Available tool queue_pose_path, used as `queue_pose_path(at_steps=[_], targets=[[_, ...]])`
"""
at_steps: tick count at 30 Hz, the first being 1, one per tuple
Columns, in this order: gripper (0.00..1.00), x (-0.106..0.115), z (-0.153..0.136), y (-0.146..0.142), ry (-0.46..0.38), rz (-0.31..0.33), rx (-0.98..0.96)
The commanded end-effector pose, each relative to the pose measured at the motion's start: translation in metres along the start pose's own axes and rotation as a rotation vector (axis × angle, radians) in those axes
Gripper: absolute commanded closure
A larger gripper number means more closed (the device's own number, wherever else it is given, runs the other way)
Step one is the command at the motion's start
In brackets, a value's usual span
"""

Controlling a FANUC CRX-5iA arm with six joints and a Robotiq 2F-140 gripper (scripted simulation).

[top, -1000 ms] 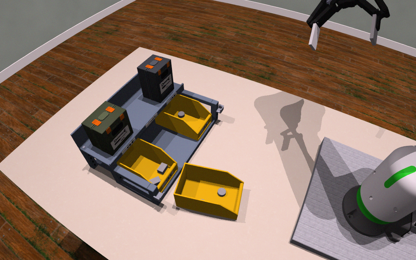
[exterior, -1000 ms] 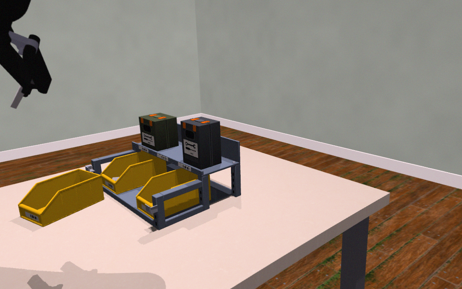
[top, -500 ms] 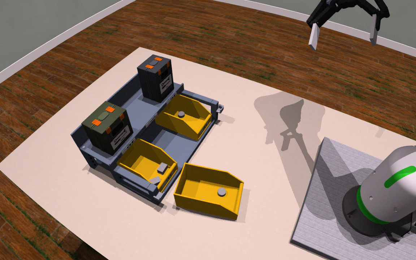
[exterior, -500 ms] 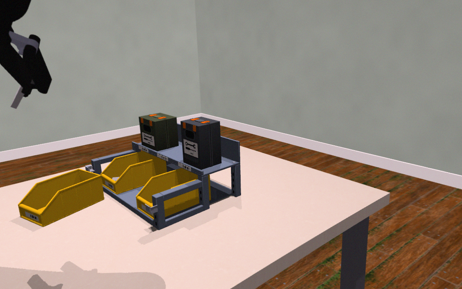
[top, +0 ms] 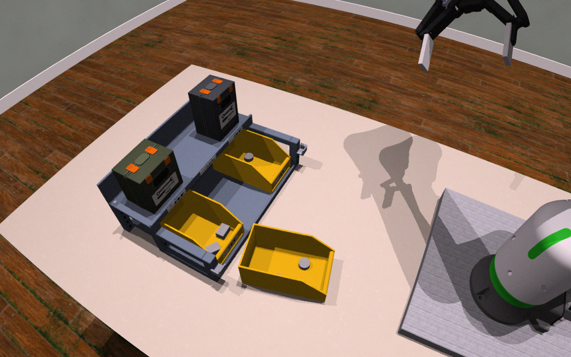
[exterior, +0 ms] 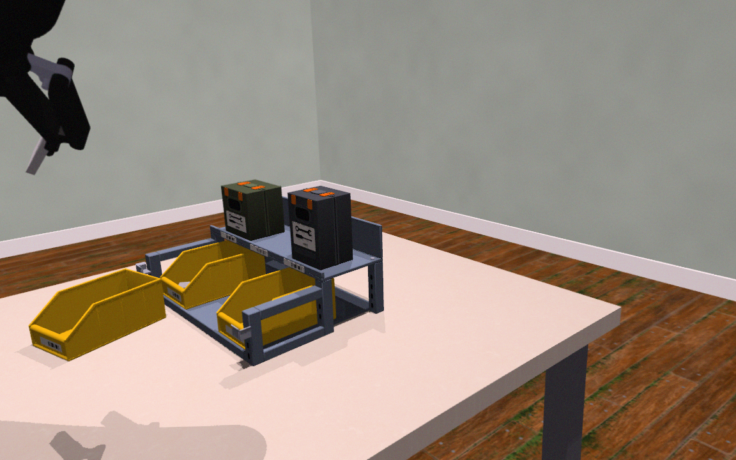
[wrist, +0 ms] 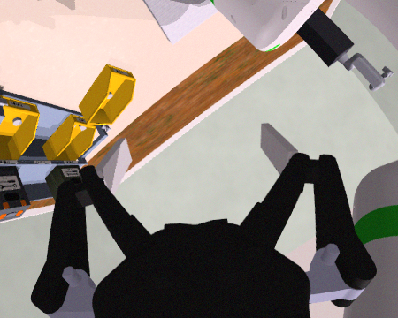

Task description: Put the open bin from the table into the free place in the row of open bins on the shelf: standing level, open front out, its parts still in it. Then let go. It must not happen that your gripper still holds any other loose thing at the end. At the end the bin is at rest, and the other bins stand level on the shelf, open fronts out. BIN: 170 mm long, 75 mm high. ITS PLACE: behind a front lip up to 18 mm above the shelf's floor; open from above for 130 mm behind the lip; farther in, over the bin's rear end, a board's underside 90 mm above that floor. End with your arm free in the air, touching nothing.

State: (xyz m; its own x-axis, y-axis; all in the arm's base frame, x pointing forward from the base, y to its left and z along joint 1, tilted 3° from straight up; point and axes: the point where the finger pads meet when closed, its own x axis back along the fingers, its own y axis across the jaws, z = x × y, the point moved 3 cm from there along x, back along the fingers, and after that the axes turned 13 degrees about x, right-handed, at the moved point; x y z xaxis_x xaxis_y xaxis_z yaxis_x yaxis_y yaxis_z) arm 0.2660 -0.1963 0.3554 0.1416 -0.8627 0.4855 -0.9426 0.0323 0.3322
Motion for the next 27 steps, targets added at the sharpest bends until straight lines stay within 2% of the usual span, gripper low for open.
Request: queue_pose_path(at_steps=[1,13,27], targets=[[0.0,-0.006,-0.002,-0.007,0.017,-0.006,0.021],[0.0,-0.031,-0.007,-0.031,0.085,-0.036,0.106],[0.0,-0.09,-0.017,-0.077,0.248,-0.118,0.329]])
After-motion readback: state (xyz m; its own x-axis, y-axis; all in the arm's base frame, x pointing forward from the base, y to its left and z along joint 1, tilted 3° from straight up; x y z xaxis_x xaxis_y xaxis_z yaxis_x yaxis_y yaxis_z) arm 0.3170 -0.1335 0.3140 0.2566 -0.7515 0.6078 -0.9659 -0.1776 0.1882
